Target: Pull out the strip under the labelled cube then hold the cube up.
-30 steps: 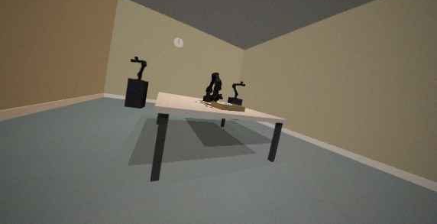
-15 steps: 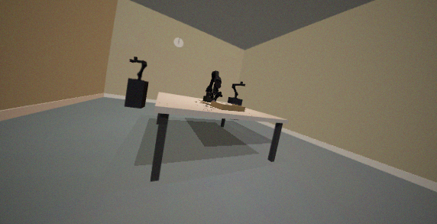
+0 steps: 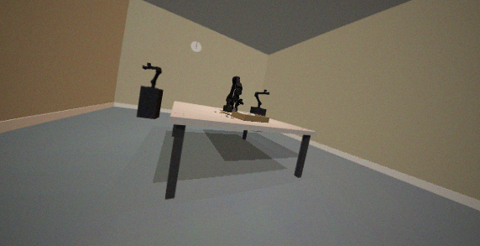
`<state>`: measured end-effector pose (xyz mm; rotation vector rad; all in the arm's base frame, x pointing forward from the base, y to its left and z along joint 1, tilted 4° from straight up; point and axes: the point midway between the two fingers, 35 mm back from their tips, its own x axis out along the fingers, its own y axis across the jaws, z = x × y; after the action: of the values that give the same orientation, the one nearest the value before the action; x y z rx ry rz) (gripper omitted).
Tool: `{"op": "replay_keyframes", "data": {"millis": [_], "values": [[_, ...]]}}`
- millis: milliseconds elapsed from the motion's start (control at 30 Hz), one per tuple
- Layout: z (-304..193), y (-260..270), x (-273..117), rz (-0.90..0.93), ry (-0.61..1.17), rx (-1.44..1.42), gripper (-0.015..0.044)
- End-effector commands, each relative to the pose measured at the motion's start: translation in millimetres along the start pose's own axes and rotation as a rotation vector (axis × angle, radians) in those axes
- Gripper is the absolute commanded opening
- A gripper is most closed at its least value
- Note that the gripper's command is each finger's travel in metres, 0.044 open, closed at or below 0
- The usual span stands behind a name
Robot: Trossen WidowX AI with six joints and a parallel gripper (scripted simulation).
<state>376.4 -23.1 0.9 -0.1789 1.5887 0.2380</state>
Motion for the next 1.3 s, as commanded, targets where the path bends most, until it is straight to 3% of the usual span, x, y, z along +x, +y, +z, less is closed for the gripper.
{"op": "replay_keyframes", "data": {"millis": [0,567,833,1267], "values": [[-12.3,4.5,-1.1,0.003,0.000,-0.002,0.0000],[-67.3,23.0,1.6,0.004,0.004,-0.002,0.0000],[-67.5,22.9,-33.3,0.004,0.004,-0.002,0.0000],[-67.5,22.9,-34.5,0.004,0.004,-0.002,0.0000]]}}
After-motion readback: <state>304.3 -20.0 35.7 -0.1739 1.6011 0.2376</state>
